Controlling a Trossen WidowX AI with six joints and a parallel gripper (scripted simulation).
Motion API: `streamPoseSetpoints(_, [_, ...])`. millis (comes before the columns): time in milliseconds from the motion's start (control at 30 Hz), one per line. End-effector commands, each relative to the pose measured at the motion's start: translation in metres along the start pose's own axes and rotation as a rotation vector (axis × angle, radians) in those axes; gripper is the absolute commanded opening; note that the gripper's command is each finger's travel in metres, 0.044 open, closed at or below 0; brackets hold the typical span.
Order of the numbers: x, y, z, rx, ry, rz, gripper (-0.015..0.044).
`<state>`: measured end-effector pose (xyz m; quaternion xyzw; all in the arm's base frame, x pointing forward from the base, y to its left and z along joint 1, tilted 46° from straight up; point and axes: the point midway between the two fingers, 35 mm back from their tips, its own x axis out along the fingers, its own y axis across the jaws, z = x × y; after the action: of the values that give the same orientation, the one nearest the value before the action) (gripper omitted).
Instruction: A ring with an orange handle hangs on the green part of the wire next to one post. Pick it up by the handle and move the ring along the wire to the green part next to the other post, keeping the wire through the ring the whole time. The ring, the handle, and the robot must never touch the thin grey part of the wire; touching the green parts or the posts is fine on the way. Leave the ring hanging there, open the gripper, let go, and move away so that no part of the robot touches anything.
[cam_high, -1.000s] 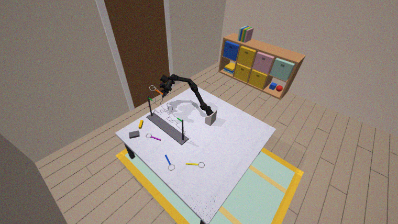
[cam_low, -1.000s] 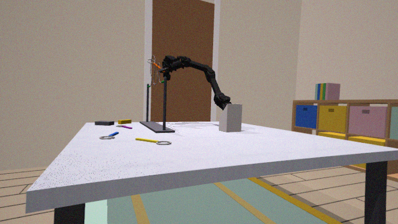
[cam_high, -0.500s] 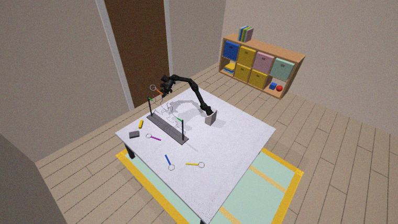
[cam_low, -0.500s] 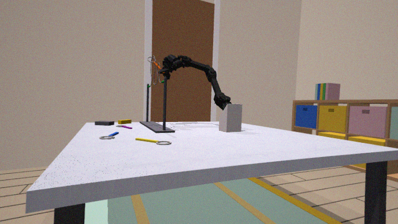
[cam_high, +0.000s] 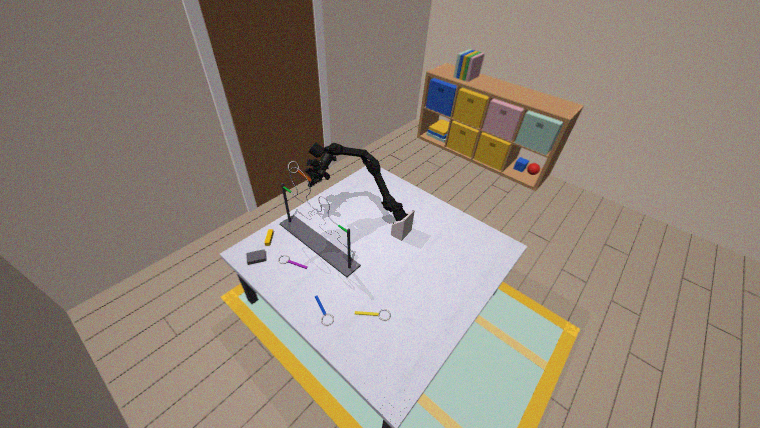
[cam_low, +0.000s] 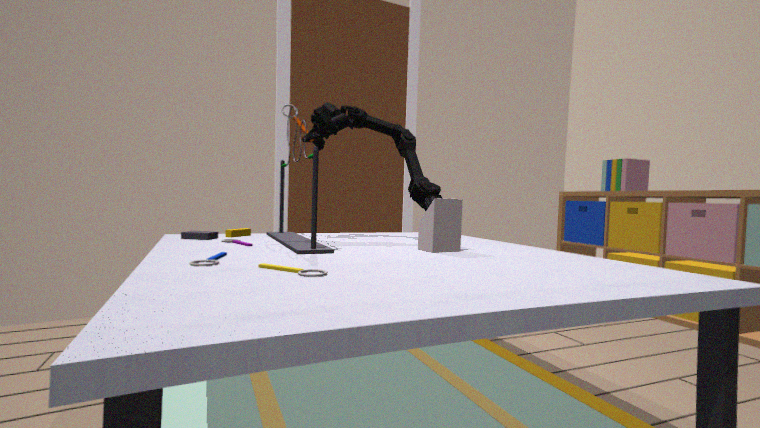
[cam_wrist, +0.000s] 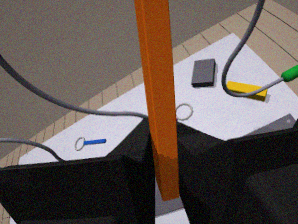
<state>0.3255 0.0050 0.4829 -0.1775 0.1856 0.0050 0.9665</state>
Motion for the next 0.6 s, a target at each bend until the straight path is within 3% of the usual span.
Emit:
streamPoseSetpoints(0, [0.0006,-0.0014,-0.0004,-0.044,-0.004,-0.026,-0.0150])
streamPoseSetpoints(567, [0.0015,-0.0080,0.0001,-0.227,-0.029,-0.132,-0.0150])
